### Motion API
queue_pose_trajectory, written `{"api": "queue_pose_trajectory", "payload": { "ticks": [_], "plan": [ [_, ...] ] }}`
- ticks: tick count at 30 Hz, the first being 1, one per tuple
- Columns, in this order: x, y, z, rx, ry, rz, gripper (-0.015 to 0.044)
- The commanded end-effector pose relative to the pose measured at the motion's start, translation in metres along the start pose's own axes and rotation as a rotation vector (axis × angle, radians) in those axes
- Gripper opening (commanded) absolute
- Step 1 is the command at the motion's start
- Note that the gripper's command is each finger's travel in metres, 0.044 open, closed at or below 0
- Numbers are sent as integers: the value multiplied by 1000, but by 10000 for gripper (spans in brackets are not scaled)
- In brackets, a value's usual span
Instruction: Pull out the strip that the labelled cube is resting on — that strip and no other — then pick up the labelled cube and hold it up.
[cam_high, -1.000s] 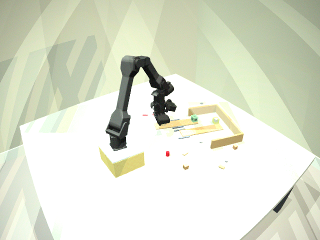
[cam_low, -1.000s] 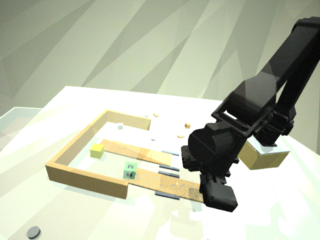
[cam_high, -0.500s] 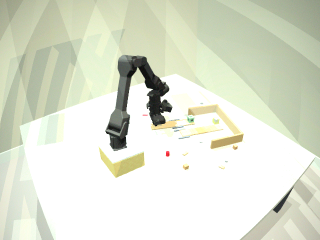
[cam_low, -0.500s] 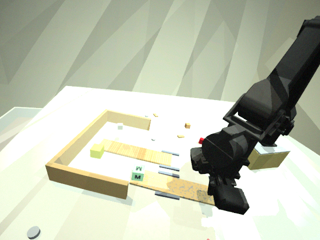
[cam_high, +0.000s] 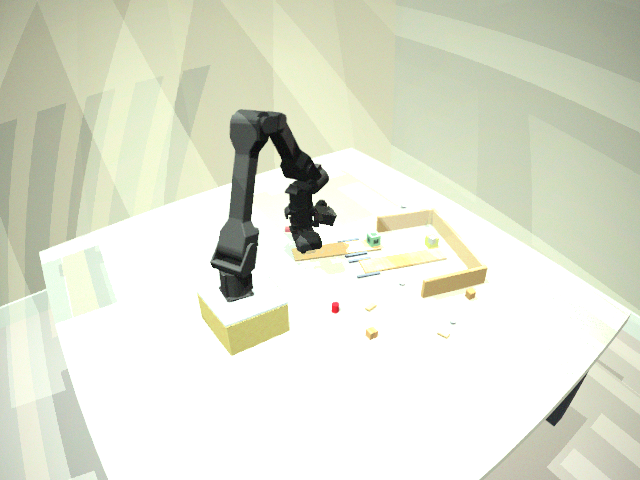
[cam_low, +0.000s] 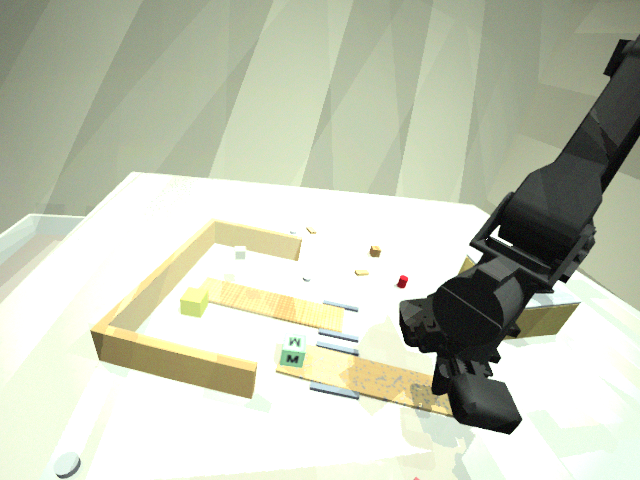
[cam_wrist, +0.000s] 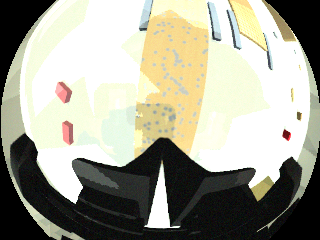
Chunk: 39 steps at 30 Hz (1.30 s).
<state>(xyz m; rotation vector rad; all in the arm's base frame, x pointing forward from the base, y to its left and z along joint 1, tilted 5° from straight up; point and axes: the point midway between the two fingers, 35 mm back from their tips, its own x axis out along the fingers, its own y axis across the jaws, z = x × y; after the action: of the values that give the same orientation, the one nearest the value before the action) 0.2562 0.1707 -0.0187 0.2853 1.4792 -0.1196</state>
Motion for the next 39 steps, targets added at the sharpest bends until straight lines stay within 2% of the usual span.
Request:
{"api": "queue_pose_trajectory", "payload": {
  "ticks": [1, 33, 39],
  "plan": [
    [6, -6, -14, -2, 27, -21, 0],
    [6, -6, -20, -2, 28, -21, 0],
    [-42, 1, -10, -2, 26, -20, 0]
  ]
}}
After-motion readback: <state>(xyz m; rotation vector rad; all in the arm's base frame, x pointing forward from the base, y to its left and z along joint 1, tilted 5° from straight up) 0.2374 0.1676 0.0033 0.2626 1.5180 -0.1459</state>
